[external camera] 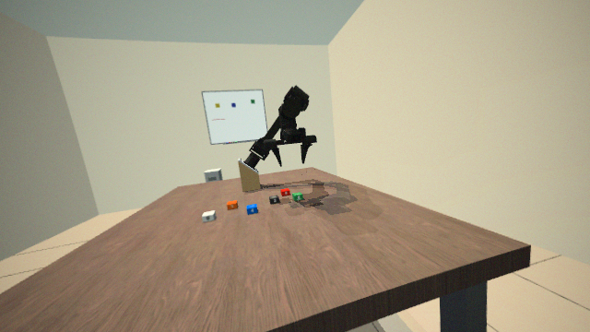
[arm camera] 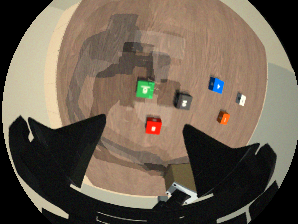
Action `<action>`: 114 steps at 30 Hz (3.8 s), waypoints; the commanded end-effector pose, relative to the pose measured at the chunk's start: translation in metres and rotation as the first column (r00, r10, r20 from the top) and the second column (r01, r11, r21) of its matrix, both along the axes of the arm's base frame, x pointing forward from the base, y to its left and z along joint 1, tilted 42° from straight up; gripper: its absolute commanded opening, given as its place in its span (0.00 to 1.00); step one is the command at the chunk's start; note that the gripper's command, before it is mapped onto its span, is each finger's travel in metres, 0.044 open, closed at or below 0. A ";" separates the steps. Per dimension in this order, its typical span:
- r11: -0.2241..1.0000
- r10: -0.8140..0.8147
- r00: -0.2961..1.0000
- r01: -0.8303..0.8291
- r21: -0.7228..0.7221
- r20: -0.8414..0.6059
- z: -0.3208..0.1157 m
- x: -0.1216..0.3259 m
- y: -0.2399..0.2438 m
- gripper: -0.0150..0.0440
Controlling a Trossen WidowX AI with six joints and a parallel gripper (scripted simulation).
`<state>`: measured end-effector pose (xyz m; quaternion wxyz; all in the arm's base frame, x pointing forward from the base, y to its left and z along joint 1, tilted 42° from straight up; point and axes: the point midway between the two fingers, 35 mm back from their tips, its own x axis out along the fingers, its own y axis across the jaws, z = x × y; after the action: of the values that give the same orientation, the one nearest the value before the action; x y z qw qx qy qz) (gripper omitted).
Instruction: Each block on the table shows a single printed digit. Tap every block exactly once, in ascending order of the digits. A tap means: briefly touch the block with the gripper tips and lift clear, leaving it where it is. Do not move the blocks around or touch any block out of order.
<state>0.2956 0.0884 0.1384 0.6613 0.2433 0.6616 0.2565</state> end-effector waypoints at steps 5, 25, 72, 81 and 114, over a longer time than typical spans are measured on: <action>1.000 -0.005 1.000 0.005 0.004 -0.005 0.002 0.011 0.004 0.93; 1.000 -0.005 1.000 0.005 -0.001 -0.005 -0.048 0.008 -0.052 0.93; 1.000 -0.005 1.000 0.005 -0.005 -0.002 -0.115 0.061 -0.129 0.93; 1.000 -0.006 1.000 0.006 -0.008 -0.001 -0.122 0.063 -0.138 0.93; 1.000 -0.005 1.000 0.005 -0.013 0.000 -0.197 0.059 -0.226 0.93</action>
<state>0.3548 -0.1367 -0.0588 0.6637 0.2429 0.6618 0.2501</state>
